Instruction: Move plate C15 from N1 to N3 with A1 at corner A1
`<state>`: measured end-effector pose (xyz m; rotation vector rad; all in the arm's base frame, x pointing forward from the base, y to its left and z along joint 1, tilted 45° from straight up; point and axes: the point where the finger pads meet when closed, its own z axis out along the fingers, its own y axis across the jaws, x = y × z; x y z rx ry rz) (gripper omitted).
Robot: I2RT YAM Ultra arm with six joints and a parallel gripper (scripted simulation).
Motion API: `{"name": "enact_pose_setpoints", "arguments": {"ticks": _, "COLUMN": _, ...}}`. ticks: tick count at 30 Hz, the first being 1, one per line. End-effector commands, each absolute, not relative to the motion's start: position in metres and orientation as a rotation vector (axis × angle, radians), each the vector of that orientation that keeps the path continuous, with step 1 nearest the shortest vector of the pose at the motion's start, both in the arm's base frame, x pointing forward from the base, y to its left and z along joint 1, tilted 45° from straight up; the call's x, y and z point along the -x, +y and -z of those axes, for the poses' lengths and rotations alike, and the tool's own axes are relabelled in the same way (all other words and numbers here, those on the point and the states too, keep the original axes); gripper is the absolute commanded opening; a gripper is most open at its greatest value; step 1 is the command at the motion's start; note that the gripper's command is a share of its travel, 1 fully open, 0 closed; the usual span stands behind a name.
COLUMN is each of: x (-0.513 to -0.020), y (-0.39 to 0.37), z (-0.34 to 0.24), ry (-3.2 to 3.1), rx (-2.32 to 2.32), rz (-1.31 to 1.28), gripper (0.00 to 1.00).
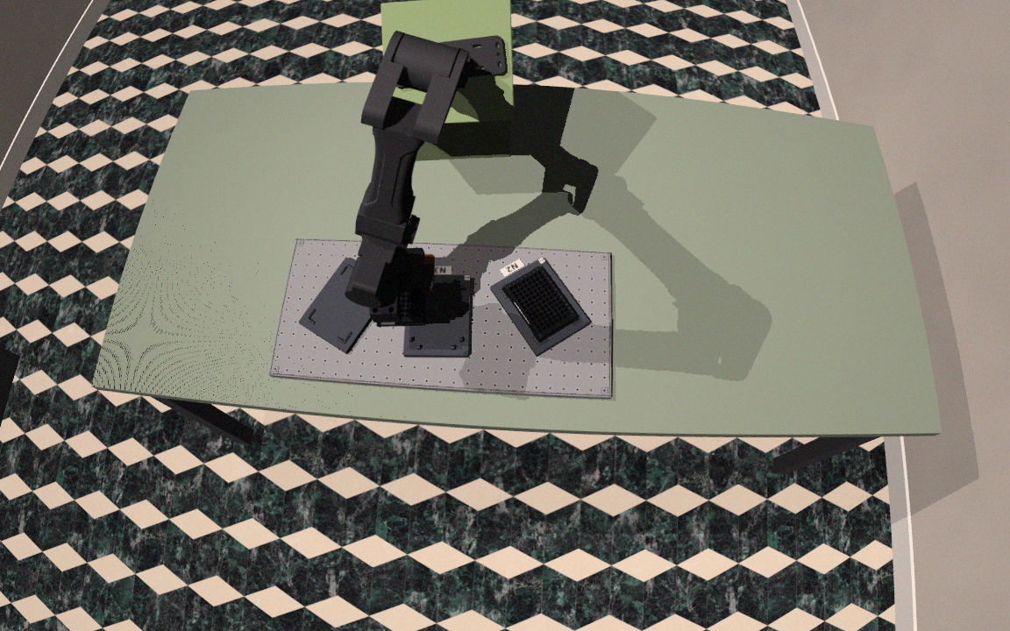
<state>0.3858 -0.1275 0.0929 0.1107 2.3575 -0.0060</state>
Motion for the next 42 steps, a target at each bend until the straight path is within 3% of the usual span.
{"name": "enact_pose_setpoints", "arguments": {"ticks": 1, "x": -0.386, "y": -0.125, "z": -0.099, "ry": 2.335, "rx": -0.145, "rz": 0.030, "gripper": 0.00}}
{"name": "enact_pose_setpoints", "arguments": {"ticks": 21, "x": -0.393, "y": -0.069, "z": -0.097, "ry": 2.365, "rx": -0.150, "rz": 0.019, "gripper": 0.00}}
{"name": "enact_pose_setpoints", "arguments": {"ticks": 42, "x": -0.394, "y": -0.079, "z": -0.100, "ry": 2.347, "rx": -0.169, "rz": 0.032, "gripper": 0.00}}
